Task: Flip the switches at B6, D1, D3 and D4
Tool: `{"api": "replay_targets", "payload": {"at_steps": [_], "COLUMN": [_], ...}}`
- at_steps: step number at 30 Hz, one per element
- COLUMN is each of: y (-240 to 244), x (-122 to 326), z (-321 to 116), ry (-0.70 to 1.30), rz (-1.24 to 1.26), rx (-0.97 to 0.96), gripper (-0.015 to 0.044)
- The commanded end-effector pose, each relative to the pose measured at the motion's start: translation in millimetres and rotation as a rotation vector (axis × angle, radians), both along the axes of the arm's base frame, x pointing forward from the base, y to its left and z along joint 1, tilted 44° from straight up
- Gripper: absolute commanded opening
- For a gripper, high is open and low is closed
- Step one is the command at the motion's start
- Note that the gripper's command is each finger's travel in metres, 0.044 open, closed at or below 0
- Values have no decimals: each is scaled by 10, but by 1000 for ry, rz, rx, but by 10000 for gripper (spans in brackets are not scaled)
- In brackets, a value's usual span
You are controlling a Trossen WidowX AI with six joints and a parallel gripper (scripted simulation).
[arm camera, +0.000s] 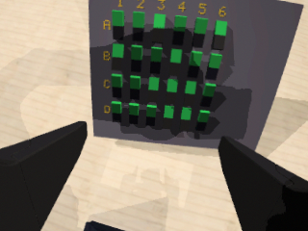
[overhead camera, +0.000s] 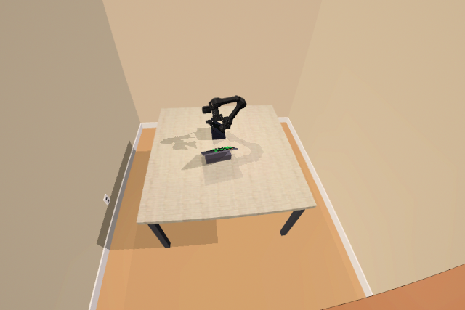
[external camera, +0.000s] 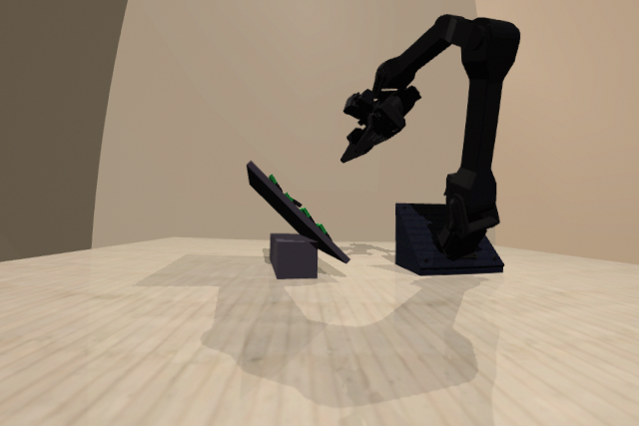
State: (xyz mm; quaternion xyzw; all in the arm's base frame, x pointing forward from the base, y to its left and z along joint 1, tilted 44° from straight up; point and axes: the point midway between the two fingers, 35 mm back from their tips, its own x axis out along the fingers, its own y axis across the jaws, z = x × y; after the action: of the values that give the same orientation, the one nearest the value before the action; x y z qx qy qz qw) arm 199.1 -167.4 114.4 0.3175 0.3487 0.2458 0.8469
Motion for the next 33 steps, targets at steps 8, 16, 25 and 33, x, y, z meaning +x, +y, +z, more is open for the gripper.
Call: {"api": "replay_targets", "payload": {"at_steps": [8,16,25,33], "y": [-64,-50,163,235], "x": [845,934,1170,1244], "z": [-620,-668,-817,-867], "ry": [-3,-8,8,7], "rz": [-11,-11,8,8], "rx": [-42,-41,-46,-45], "gripper": [190,0,0,0]}}
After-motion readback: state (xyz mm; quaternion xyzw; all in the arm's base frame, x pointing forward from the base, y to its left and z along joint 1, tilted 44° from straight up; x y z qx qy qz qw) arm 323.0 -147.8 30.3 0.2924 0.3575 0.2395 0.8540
